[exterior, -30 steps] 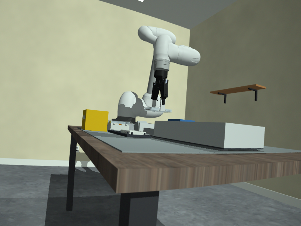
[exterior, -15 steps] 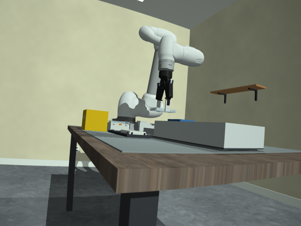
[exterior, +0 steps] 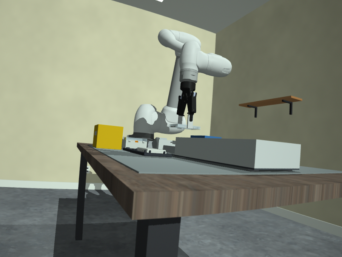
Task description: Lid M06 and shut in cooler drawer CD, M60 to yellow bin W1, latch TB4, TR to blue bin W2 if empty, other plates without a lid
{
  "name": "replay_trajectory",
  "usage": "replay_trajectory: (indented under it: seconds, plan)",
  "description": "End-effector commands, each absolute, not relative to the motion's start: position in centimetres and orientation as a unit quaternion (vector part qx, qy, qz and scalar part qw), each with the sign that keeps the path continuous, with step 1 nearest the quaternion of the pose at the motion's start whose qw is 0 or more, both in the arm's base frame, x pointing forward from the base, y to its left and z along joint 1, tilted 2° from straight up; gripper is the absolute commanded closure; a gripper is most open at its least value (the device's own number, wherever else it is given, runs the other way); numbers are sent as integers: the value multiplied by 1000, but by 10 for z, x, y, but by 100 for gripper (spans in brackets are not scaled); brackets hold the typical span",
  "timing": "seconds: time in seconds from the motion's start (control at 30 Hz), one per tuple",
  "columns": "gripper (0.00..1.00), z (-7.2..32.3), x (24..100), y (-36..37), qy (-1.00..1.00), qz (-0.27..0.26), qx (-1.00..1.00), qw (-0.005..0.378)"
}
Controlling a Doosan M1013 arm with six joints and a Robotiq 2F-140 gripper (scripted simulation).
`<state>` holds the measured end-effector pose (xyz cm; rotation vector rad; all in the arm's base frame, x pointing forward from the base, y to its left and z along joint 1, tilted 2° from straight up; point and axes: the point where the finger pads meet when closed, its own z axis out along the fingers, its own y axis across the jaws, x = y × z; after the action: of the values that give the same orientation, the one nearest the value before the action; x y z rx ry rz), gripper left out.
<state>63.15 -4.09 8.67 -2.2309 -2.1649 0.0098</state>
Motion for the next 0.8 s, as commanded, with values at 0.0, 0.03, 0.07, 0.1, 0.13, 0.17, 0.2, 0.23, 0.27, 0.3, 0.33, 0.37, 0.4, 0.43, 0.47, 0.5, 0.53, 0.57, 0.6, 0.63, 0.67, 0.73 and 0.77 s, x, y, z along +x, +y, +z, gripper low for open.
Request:
replay_trajectory:
  seconds: [0.0, 0.03, 0.07, 0.1, 0.13, 0.17, 0.2, 0.23, 0.27, 0.3, 0.33, 0.37, 0.4, 0.43, 0.47, 0.5, 0.53, 0.57, 0.6, 0.63, 0.67, 0.73, 0.77]
  plan:
    - [100, 82, 631, -41, -696, 3, -718, 16]
    - [100, 81, 631, -41, -696, 3, -718, 16]
    - [100, 80, 631, -41, -696, 3, -718, 16]
    - [100, 78, 631, -41, -696, 3, -718, 16]
    - [100, 77, 631, -41, -696, 3, -718, 16]
    - [100, 76, 631, -41, -696, 3, -718, 16]
    - [100, 74, 631, -41, -696, 3, -718, 16]
    - [100, 73, 631, -41, -696, 3, -718, 16]
    - [100, 72, 631, -41, -696, 3, -718, 16]
    - [100, 70, 631, -41, -696, 3, -718, 16]
    - [100, 69, 631, -41, -696, 3, -718, 16]
    - [100, 68, 631, -41, -696, 3, -718, 16]
    - [100, 66, 631, -41, -696, 3, -718, 16]
    - [100, 66, 631, -41, -696, 3, -718, 16]
    - [100, 66, 631, -41, -696, 3, -718, 16]
    - [100, 65, 631, -41, -696, 3, -718, 16]
    - [100, 64, 631, -41, -696, 3, -718, 16]
    - [100, 62, 631, -41, -696, 3, -718, 16]
    - [100, 61, 630, -41, -696, 3, -718, 16]
    - [100, 60, 630, -41, -696, 3, -718, 16]
    - [100, 58, 630, -41, -696, 3, -718, 16]
    - [100, 56, 630, -41, -696, 3, -718, 16]
    - [100, 54, 630, -41, -696, 3, -718, 16]
